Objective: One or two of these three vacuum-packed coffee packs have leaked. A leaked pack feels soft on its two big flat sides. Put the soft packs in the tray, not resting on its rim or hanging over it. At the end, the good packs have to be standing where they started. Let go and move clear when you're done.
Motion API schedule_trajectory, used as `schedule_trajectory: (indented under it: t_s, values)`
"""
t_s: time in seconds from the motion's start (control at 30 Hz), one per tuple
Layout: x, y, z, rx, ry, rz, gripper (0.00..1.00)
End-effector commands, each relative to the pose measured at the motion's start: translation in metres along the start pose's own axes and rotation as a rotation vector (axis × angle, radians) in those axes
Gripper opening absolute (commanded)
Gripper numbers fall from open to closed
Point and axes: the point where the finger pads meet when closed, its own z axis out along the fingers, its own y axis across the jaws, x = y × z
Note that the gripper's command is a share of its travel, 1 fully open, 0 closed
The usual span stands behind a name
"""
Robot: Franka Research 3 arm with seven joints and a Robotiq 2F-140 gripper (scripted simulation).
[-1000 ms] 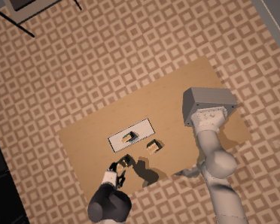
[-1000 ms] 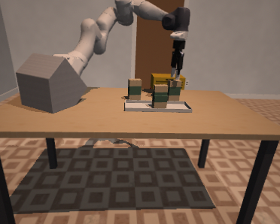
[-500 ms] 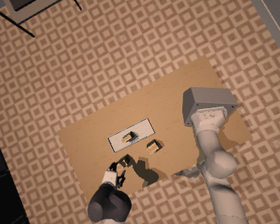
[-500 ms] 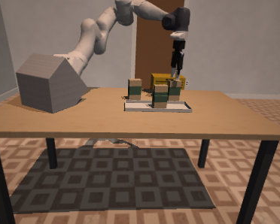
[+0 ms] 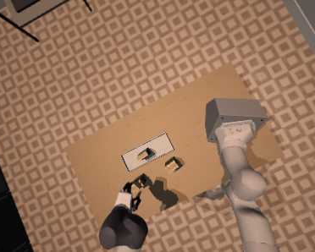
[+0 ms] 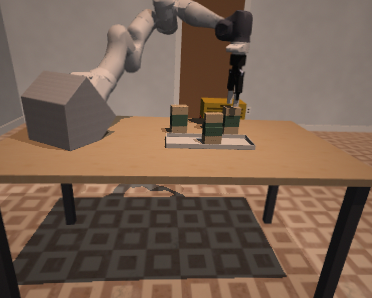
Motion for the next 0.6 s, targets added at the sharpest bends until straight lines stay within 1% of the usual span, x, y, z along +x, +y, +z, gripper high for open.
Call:
schedule_trajectory:
  t_s: [0.0,0.17,0.53,0.57]
  values:
    - [0.0,-0.001,0.005,-0.001,-0.002,0.006,0.55]
    - [0.0,-0.001,0.012,-0.001,-0.002,0.006,0.55]
    - [0.0,-0.001,0.038,-0.001,-0.002,0.006,0.55]
    - [0.0,-0.001,0.038,-0.001,-0.002,0.006,0.55]
